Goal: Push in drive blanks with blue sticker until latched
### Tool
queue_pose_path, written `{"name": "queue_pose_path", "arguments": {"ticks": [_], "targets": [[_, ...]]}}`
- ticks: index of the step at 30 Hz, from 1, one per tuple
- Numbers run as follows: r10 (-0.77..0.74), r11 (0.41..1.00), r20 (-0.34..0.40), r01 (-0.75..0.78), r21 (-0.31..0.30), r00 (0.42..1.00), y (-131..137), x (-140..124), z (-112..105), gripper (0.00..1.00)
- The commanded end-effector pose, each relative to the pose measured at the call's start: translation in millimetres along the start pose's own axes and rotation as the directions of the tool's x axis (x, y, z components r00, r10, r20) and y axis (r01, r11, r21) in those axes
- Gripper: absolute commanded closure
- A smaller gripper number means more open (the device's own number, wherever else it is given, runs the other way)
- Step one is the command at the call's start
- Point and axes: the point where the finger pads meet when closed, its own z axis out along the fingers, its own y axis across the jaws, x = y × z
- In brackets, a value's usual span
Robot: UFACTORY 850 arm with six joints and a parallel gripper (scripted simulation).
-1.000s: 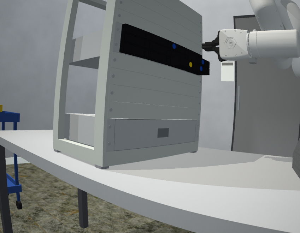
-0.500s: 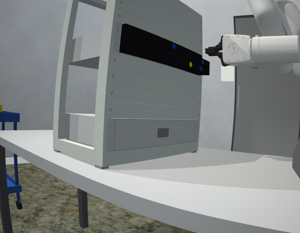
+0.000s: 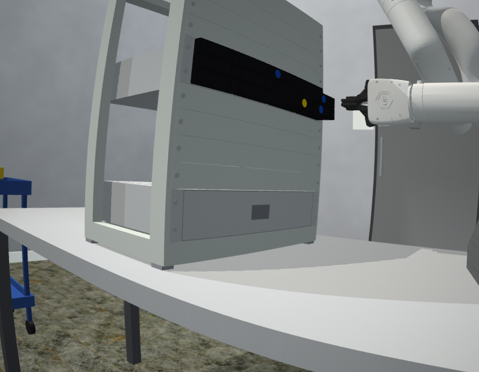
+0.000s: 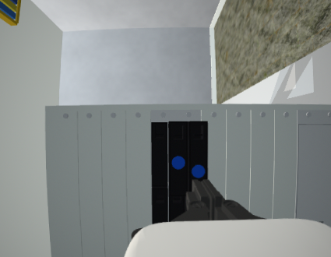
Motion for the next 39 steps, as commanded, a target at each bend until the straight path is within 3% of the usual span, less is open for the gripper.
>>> {"name": "queue_pose_path", "arguments": {"ticks": [1,16,29,39], "targets": [[0.0,1.0,0.002,0.0,0.004,1.0,6.4,13.0,0.7,1.0],[0.0,1.0,0.002,0.0,0.004,1.0,11.1,22.0,2.5,1.0],[0.0,1.0,0.002,0.0,0.004,1.0,10.9,21.9,51.4,1.0],[0.0,1.0,0.002,0.0,0.004,1.0,10.9,21.9,54.1,1.0]]}}
